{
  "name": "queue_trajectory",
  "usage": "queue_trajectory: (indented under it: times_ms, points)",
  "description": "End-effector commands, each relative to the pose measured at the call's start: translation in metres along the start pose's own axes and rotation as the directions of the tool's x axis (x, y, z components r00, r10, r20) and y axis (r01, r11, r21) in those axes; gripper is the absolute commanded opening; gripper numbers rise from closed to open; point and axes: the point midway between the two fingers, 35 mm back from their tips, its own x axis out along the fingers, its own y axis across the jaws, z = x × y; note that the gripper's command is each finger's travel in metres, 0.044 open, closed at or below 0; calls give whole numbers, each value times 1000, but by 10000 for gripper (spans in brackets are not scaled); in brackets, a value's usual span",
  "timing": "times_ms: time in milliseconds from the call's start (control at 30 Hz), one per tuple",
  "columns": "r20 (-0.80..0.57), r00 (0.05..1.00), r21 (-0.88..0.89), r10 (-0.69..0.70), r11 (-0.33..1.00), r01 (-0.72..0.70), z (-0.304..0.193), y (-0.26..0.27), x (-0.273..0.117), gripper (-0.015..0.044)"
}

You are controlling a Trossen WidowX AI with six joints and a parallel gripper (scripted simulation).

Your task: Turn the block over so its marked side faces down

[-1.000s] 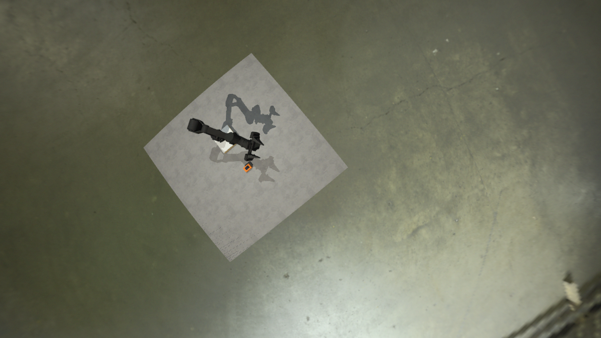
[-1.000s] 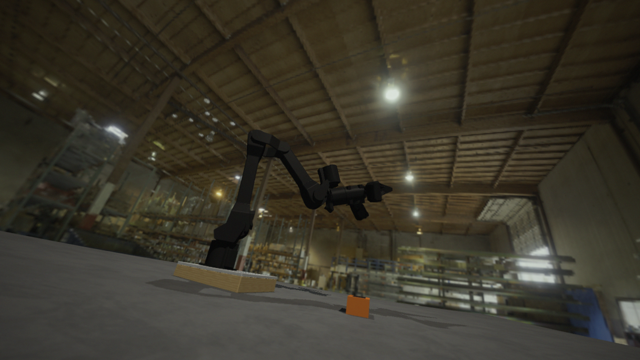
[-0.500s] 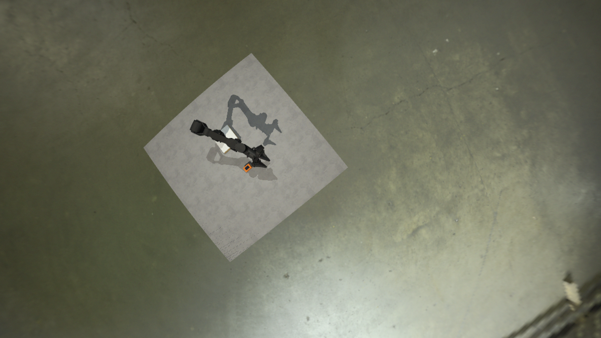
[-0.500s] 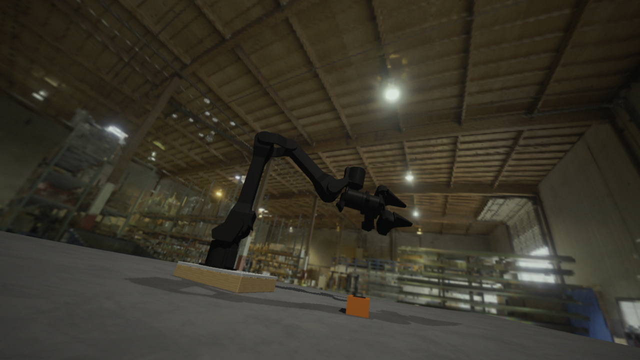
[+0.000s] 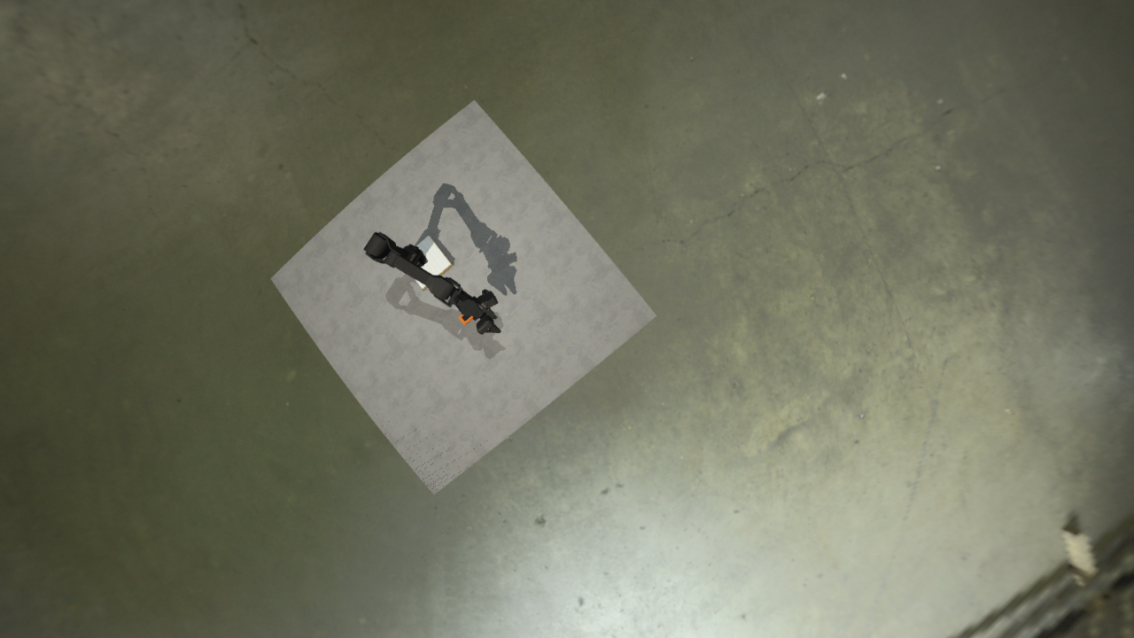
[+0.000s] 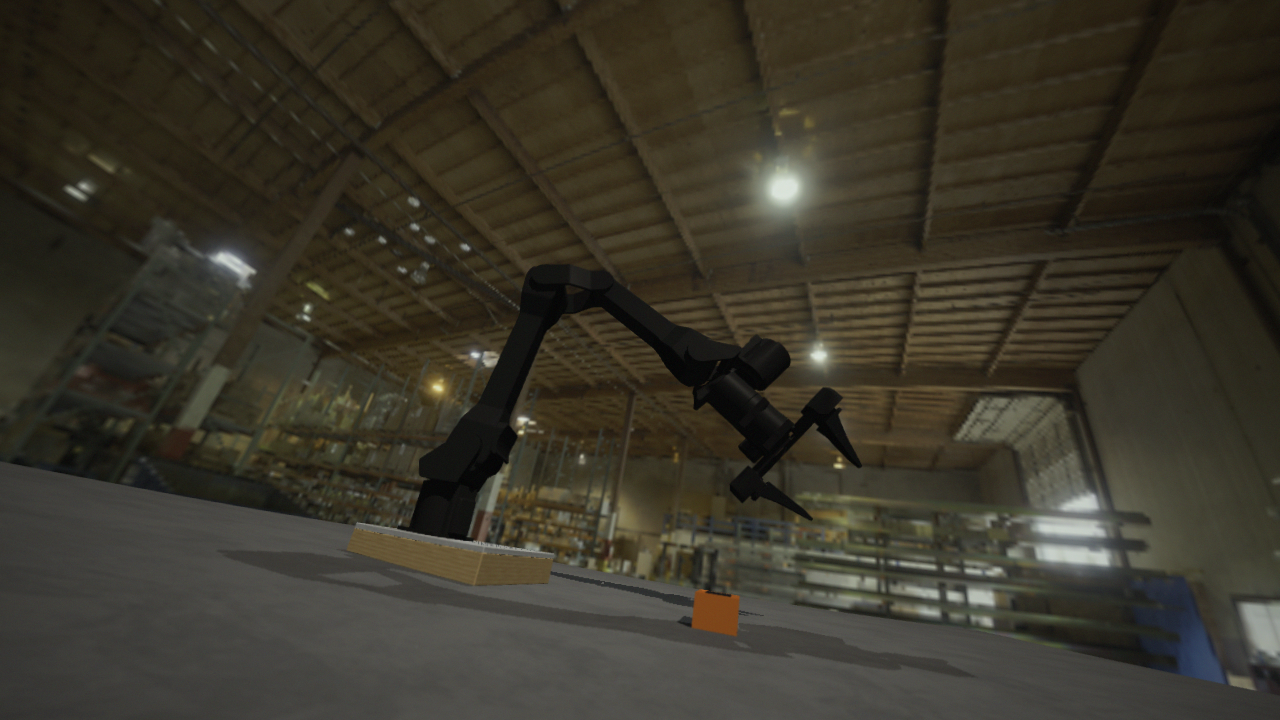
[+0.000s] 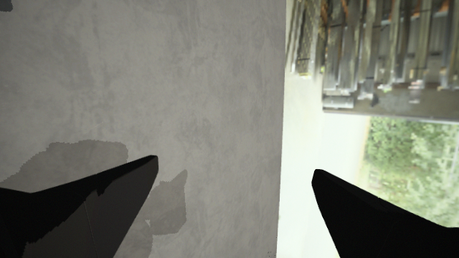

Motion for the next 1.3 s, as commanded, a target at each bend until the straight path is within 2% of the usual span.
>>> queue_trajectory:
  times_ms: [0,200,400,867,1000,1267]
  points:
    - [-134,896,699,424,681,-218,-63,53,-7,440]
    - [-164,772,924,614,369,-97,-89,80,-32,440]
    - [-162,631,986,759,104,128,-106,100,-63,440]
    - [-162,629,986,760,101,132,-107,99,-63,440]
    - [-162,629,986,760,101,132,-112,124,-42,440]
    - [-162,629,986,760,101,132,-117,135,-29,440]
